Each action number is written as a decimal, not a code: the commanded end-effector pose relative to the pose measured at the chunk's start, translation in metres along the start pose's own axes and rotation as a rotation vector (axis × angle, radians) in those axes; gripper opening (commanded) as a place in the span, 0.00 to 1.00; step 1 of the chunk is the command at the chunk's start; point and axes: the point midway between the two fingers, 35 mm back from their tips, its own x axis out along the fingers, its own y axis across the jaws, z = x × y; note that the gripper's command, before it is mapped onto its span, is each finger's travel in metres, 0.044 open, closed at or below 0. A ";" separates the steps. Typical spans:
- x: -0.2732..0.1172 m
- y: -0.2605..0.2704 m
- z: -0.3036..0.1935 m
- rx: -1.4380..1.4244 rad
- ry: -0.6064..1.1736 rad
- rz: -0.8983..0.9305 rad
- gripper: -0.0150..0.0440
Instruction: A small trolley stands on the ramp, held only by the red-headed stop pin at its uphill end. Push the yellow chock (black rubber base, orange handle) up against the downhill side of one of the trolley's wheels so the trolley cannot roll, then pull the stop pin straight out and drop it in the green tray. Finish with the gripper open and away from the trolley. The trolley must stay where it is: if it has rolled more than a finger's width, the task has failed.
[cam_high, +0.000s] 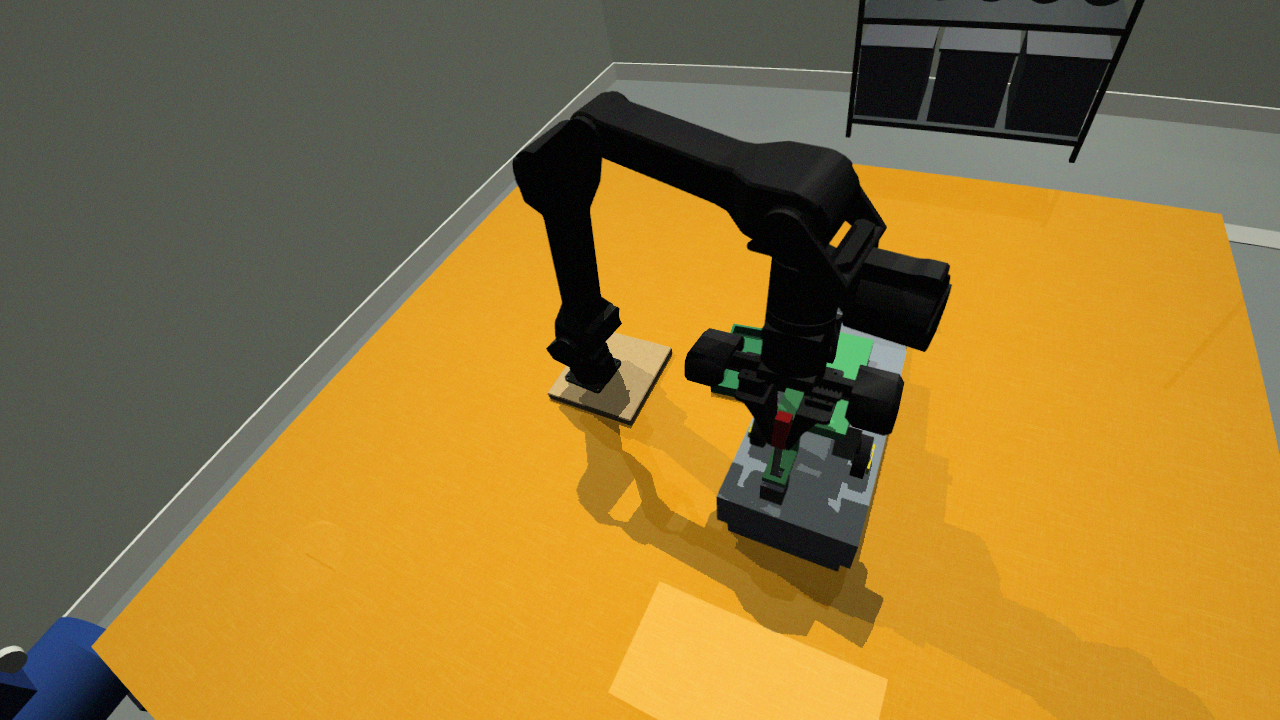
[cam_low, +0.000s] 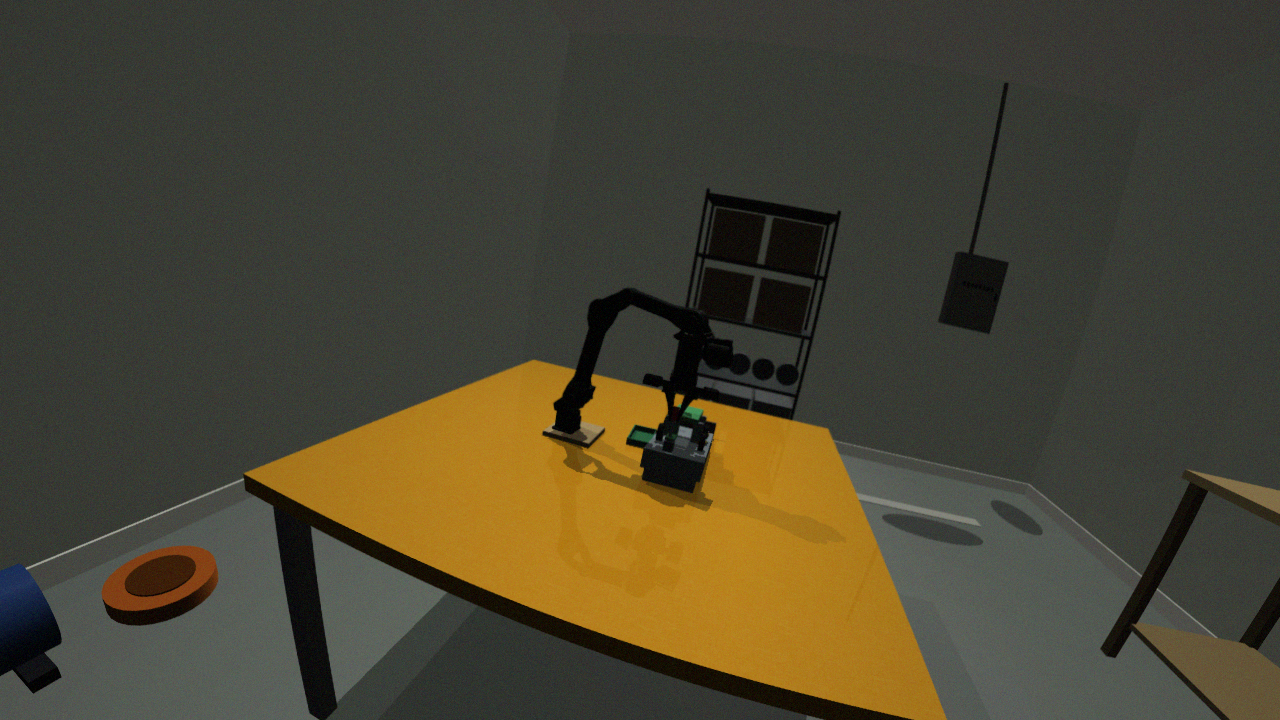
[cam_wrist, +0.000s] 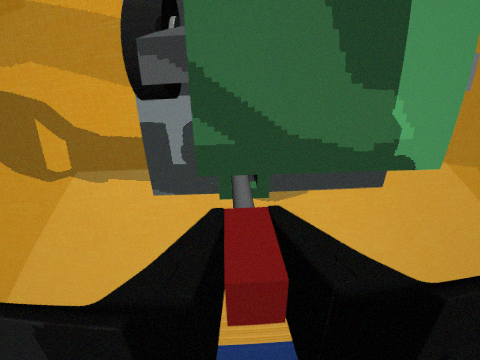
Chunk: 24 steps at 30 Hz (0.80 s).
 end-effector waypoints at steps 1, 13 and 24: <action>-0.004 0.000 -0.002 0.005 0.007 -0.002 0.25; -0.013 -0.001 -0.004 0.005 0.007 -0.002 0.25; -0.015 -0.001 -0.013 0.005 0.008 -0.002 0.25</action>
